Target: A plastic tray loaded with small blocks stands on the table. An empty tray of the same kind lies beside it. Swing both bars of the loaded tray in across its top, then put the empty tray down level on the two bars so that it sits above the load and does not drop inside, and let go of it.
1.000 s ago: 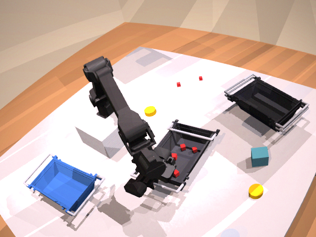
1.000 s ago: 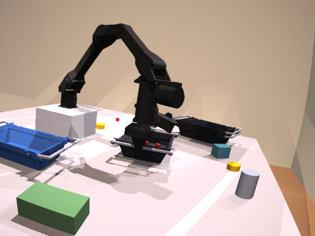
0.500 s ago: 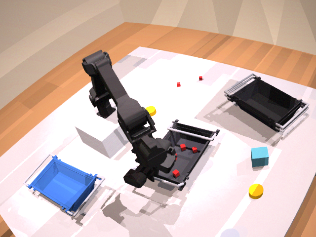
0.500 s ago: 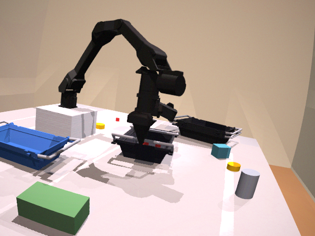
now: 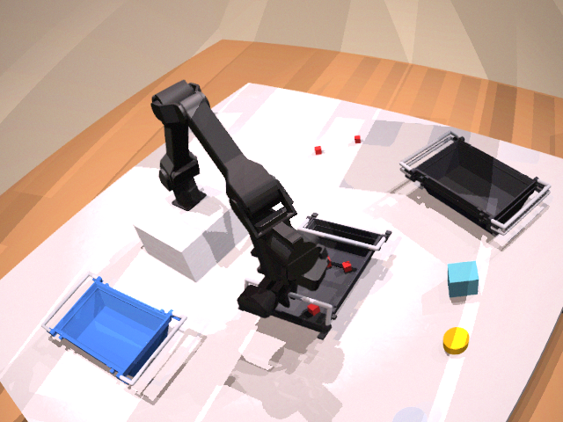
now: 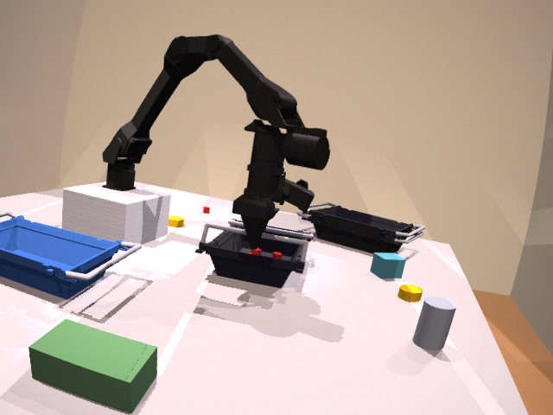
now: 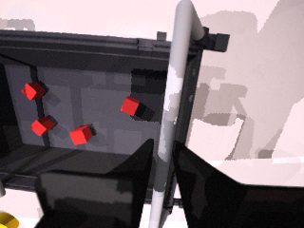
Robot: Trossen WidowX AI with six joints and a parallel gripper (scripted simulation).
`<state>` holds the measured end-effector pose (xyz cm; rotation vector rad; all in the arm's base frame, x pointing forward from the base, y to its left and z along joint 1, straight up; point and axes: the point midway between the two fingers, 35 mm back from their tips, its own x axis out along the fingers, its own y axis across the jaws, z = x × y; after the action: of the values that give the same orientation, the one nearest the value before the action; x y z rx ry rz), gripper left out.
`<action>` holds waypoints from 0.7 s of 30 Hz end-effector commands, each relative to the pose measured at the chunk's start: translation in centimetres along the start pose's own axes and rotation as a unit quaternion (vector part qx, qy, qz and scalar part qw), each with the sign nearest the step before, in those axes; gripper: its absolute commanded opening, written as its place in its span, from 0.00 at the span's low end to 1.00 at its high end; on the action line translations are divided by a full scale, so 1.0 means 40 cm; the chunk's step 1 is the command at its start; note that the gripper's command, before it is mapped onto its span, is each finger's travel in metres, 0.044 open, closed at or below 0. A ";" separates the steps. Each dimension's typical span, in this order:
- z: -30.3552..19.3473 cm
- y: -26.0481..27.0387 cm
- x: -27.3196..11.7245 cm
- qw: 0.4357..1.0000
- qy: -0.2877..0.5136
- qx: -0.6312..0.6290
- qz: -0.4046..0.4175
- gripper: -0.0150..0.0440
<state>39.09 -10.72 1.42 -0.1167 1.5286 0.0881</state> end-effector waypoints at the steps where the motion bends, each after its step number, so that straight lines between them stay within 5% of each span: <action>1: -0.006 0.036 0.032 1.000 0.003 0.004 0.003 0.40; 21: -0.002 0.036 -0.056 1.000 0.003 0.002 0.004 0.40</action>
<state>38.79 -9.27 3.85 -0.1083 1.5302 0.0912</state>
